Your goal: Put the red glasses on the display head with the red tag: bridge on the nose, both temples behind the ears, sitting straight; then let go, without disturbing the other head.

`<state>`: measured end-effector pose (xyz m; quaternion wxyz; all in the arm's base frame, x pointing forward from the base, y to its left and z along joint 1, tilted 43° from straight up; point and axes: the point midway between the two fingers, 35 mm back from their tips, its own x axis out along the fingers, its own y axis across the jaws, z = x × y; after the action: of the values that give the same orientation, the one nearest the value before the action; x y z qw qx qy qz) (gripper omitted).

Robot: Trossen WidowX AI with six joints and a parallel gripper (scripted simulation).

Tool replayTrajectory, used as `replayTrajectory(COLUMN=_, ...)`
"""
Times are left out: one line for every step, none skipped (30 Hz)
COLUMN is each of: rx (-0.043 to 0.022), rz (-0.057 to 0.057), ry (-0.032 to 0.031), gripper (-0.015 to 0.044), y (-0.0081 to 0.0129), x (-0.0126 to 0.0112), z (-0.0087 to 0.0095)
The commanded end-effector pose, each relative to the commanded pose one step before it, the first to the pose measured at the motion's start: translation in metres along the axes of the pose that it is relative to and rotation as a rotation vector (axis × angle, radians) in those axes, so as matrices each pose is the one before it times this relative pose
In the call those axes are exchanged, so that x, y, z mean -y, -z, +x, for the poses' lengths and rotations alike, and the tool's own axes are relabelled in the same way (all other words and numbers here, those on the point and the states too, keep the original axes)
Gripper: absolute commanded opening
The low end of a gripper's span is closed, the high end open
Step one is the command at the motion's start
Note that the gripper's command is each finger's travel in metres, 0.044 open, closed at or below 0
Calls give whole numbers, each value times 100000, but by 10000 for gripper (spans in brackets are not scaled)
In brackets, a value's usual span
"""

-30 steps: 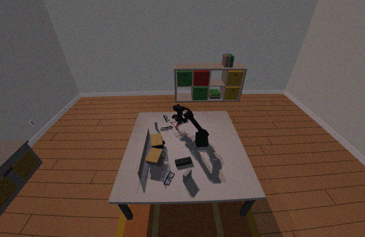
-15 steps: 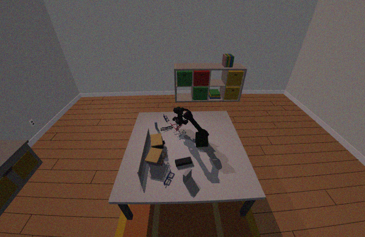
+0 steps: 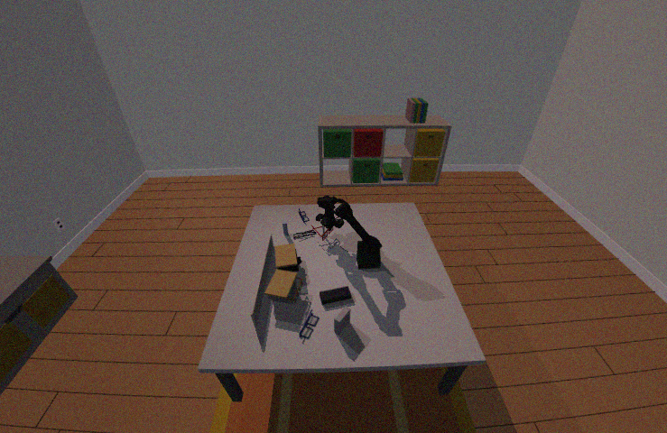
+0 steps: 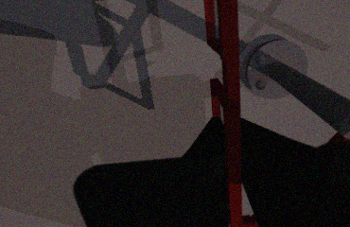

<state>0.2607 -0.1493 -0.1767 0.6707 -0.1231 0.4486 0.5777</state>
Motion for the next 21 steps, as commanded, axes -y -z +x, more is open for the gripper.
replayTrajectory(rx=418, rz=185, ry=740, gripper=0, y=-273, x=-41, z=-186)
replayTrajectory(rx=2, rz=1, ry=-3, gripper=0, y=-28, x=-35, z=1)
replayTrajectory(rx=2, rz=1, ry=-3, gripper=0, y=-28, x=-35, z=1)
replayTrajectory(rx=2, rz=1, ry=-3, gripper=0, y=-28, x=-34, z=1)
replayTrajectory(rx=2, rz=1, ry=-3, gripper=0, y=-28, x=-34, z=1)
replayTrajectory(rx=2, rz=1, ry=-3, gripper=0, y=-28, x=-34, z=1)
replayTrajectory(rx=2, rz=1, ry=-3, gripper=0, y=-29, x=-35, z=1)
replayTrajectory(rx=2, rz=1, ry=-3, gripper=0, y=-29, x=-35, z=1)
replayTrajectory(rx=2, rz=1, ry=-3, gripper=0, y=-30, x=-35, z=1)
replayTrajectory(rx=2, rz=1, ry=-3, gripper=0, y=-30, x=-35, z=1)
replayTrajectory(rx=2, rz=1, ry=-3, gripper=0, y=-30, x=-34, z=1)
replayTrajectory(rx=2, rz=1, ry=-3, gripper=0, y=-30, x=-34, z=1)
replayTrajectory(rx=2, rz=1, ry=-3, gripper=0, y=-30, x=-34, z=1)
replayTrajectory(rx=2, rz=1, ry=-3, gripper=0, y=-30, x=-34, z=1)
replayTrajectory(rx=2, rz=1, ry=-3, gripper=0, y=-32, x=-35, z=1)
replayTrajectory(rx=2, rz=1, ry=-3, gripper=0, y=-32, x=-35, z=1)
replayTrajectory(rx=2, rz=1, ry=-3, gripper=0, y=-32, x=-35, z=1)
replayTrajectory(rx=2, rz=1, ry=-3, gripper=0, y=-32, x=-35, z=1)
replayTrajectory(rx=2, rz=1, ry=-3, gripper=0, y=-33, x=-34, z=1)
replayTrajectory(rx=2, rz=1, ry=-3, gripper=0, y=-33, x=-34, z=1)
replayTrajectory(rx=2, rz=1, ry=-3, gripper=0, y=-33, x=-34, z=1)
